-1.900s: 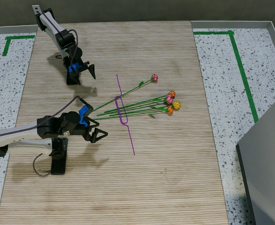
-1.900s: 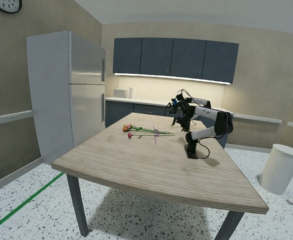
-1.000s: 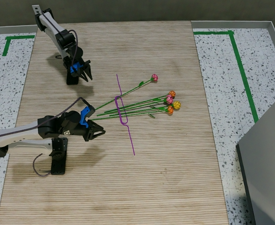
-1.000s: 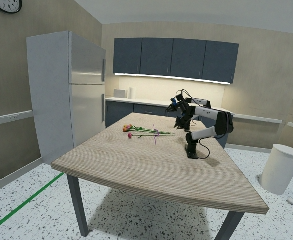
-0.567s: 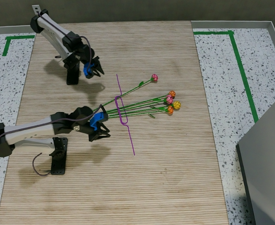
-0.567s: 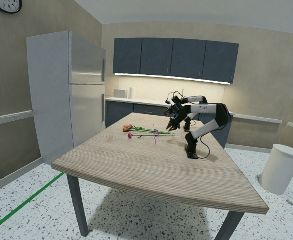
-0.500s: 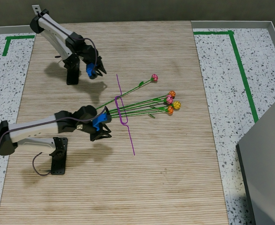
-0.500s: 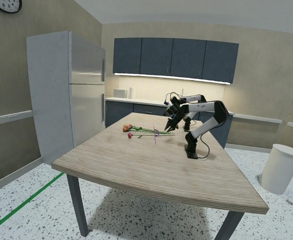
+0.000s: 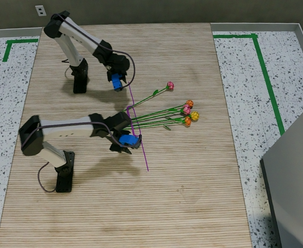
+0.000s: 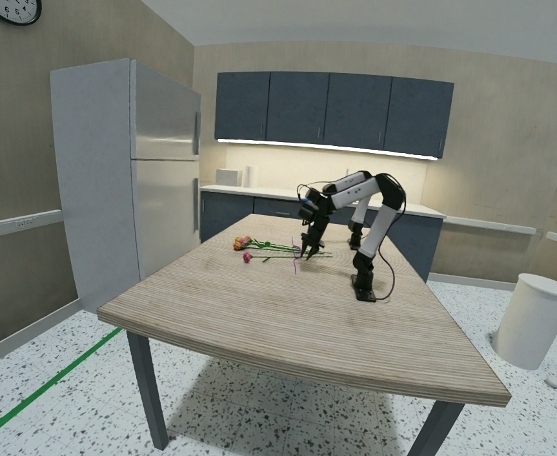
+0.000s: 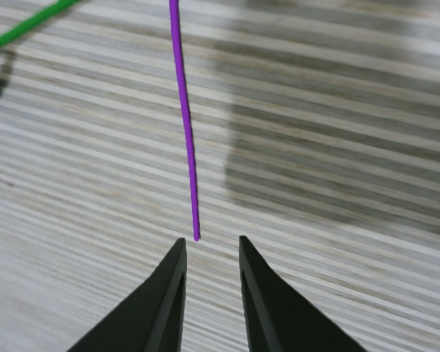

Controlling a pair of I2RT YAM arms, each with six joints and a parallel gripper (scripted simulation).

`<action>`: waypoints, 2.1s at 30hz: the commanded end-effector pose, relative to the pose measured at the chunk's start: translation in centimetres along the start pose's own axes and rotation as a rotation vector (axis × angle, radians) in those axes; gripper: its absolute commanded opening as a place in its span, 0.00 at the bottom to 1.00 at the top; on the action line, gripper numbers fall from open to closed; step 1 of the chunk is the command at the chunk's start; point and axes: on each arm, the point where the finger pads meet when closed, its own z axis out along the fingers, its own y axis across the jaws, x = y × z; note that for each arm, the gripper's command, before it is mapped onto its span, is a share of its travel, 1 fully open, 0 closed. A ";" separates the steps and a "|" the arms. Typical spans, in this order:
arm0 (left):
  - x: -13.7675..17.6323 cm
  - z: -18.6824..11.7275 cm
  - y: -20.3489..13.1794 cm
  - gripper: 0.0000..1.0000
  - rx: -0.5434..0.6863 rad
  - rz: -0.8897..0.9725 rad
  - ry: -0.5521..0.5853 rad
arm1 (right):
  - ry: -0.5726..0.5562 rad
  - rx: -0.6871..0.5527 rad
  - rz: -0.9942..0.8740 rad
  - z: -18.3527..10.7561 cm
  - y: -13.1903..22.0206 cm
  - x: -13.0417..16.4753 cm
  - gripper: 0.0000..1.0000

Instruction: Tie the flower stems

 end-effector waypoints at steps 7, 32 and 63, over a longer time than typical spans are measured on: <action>-0.6 1.8 1.5 0.27 0.157 -0.002 0.023 | 0.240 0.153 0.466 3.4 0.7 -0.1 0.27; -1.4 4.1 2.5 0.27 0.294 -0.033 0.029 | 0.464 0.318 0.893 10.8 1.6 -0.6 0.27; -1.3 6.6 1.3 0.09 0.304 -0.034 0.035 | 0.454 0.301 0.896 11.9 1.8 -0.1 0.00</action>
